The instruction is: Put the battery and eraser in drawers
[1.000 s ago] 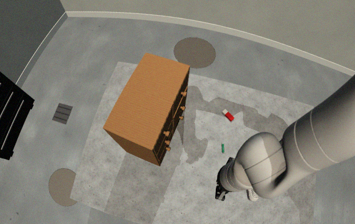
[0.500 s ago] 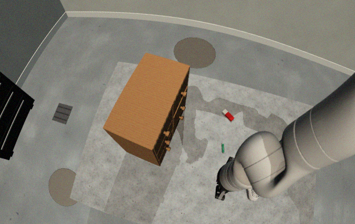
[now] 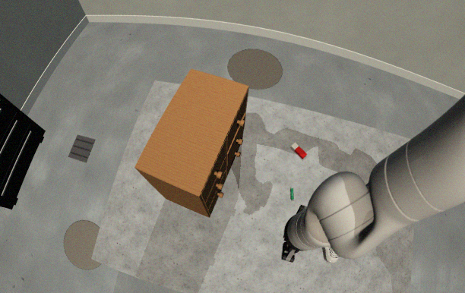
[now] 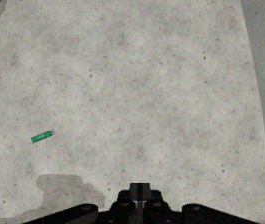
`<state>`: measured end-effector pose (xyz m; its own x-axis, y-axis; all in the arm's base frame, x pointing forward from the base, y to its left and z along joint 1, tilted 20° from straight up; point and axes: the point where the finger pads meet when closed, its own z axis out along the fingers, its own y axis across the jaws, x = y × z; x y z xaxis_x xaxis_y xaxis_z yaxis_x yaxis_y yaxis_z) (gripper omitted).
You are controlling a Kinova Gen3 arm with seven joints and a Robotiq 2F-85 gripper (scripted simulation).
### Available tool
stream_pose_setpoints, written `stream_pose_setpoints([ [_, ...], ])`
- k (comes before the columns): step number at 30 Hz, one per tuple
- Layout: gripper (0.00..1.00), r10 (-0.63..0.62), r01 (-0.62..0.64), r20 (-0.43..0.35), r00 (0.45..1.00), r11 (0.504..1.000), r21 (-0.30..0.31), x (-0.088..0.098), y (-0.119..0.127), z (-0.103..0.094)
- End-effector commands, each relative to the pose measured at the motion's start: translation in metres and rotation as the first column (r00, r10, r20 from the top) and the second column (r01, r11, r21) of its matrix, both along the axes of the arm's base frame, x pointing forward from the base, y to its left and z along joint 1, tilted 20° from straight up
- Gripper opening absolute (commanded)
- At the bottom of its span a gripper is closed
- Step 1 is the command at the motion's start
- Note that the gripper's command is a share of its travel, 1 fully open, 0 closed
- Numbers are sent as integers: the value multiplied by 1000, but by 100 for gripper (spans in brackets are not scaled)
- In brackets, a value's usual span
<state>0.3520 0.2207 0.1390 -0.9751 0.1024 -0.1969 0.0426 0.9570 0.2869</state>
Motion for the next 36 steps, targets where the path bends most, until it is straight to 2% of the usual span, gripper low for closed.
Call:
stream_pose_setpoints([
  [1,0,0,0,1,1000,1000,0,0,0,1],
  [9,0,-3,3,1,1000,1000,-2,2,-8,5],
  [12,0,-8,8,-1,1000,1000,-7,4,-26,17],
  [17,0,-12,12,-4,1000,1000,-10,4,-70,47],
  [19,0,-12,12,-4,1000,1000,-10,4,-70,47],
  [25,0,-4,4,-1,1000,1000,-3,-5,-109,80],
  [29,0,0,0,1,1000,1000,0,-9,-117,87],
  [36,0,0,0,1,1000,1000,0,-9,-117,88],
])
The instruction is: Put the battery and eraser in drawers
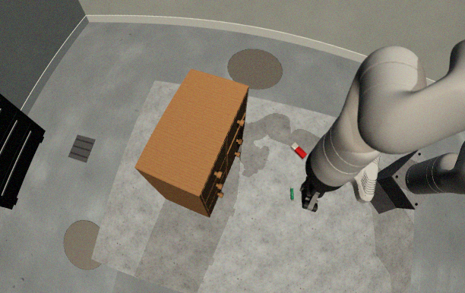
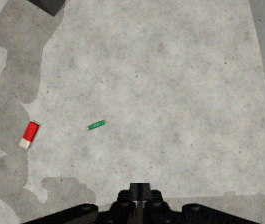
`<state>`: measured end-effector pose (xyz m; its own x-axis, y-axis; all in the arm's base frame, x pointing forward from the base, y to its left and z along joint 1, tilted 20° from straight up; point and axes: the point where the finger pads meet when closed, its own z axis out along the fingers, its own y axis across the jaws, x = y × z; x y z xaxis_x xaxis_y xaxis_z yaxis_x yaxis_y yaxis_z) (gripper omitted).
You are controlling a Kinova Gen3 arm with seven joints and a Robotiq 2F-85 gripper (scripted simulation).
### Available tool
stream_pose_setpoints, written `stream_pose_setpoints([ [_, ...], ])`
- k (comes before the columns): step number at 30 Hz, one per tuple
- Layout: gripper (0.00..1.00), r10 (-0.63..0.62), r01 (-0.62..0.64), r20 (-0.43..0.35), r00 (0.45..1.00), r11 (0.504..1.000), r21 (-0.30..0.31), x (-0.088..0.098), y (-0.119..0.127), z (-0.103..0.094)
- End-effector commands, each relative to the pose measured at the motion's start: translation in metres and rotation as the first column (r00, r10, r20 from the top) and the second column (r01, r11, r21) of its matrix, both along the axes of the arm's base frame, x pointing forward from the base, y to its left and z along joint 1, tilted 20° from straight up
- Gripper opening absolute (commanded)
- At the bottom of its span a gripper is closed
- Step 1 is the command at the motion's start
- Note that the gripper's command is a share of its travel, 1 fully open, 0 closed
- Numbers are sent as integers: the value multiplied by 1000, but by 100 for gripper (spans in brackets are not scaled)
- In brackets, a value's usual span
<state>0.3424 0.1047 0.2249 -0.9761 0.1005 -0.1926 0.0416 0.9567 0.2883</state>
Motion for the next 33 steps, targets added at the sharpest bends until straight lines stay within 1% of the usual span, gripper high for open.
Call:
stream_pose_setpoints([
  [1,0,-3,3,6,1000,1000,-1,1,-1,2],
  [17,0,-8,8,24,1000,1000,-2,5,0,-2],
  [33,0,-28,28,90,996,1000,-4,21,3,-14],
])
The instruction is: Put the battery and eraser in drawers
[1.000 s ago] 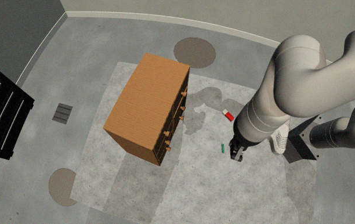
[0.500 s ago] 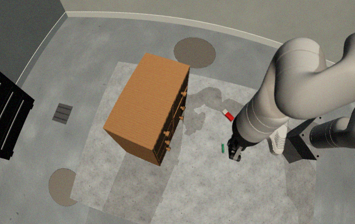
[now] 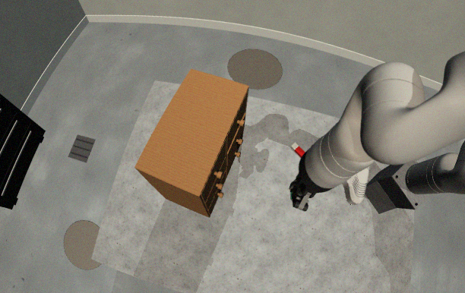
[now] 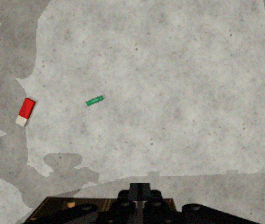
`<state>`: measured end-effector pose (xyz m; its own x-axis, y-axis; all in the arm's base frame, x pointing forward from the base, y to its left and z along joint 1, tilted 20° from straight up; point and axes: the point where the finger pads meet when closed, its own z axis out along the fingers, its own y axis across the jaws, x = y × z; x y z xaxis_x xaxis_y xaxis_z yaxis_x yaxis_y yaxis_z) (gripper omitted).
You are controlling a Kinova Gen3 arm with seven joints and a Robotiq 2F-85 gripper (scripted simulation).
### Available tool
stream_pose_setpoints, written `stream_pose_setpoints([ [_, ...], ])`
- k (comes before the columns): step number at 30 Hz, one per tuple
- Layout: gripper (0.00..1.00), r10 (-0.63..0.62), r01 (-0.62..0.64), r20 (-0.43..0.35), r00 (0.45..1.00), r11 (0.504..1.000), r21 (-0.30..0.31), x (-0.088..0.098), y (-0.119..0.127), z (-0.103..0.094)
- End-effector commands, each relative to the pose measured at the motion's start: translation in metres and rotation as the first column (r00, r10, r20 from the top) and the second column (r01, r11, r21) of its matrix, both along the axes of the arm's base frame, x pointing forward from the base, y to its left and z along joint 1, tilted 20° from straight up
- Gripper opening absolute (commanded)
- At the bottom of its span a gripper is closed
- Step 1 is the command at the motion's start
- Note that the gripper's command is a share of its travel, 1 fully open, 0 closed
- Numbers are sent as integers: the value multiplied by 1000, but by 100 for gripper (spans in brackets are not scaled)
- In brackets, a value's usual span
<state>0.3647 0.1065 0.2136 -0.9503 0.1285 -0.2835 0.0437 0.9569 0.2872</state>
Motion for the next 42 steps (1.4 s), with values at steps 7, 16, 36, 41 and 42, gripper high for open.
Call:
stream_pose_setpoints([
  [7,0,-9,9,35,999,1000,-1,8,3,-10],
  [16,0,-28,29,99,995,1000,-3,23,6,-22],
  [36,0,-61,63,210,976,998,-3,50,11,-43],
  [41,0,-69,72,239,968,997,-2,57,12,-48],
  [42,0,-71,73,245,967,997,-2,59,12,-49],
])
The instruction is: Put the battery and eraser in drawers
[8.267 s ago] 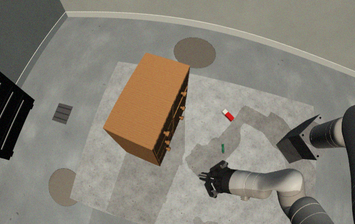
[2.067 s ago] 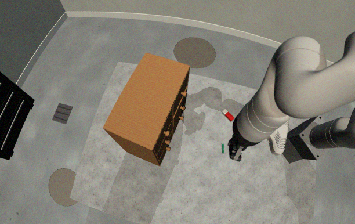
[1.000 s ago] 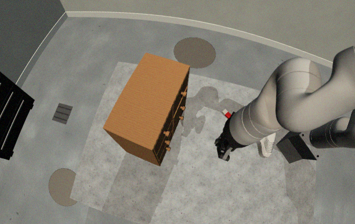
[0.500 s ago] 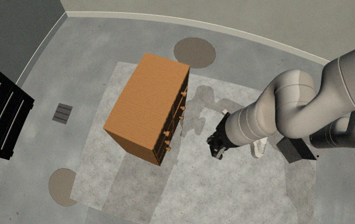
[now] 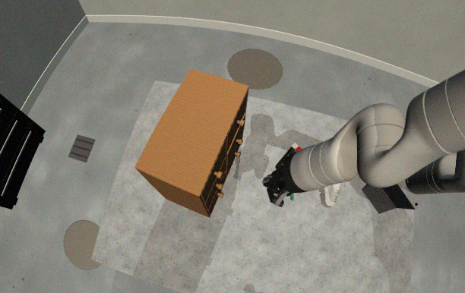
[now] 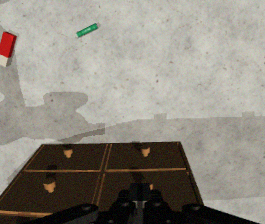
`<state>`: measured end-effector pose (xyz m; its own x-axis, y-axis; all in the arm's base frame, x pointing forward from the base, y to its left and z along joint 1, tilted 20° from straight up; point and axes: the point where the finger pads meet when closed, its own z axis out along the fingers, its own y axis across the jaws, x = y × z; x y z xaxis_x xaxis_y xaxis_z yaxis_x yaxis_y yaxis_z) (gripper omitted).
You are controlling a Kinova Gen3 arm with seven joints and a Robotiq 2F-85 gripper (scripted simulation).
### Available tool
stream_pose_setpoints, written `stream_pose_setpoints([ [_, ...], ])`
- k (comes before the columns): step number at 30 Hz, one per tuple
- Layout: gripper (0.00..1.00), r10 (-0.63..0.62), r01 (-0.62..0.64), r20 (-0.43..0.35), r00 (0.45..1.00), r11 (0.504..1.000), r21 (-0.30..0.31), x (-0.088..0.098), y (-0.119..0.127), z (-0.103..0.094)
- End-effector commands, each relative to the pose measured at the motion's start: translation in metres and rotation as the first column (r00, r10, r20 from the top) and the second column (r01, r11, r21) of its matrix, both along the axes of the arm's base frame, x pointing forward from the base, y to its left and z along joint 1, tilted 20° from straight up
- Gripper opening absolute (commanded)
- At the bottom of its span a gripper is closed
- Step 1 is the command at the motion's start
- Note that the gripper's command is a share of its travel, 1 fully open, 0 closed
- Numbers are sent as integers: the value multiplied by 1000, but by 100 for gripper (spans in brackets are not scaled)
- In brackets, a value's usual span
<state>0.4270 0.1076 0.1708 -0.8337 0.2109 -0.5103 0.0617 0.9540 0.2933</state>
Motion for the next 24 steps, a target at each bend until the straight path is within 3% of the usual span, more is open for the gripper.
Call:
stream_pose_setpoints([
  [1,0,20,-20,1,1000,1000,-6,-2,12,-8],
  [24,0,-1,2,71,998,1000,-10,14,15,-21],
])
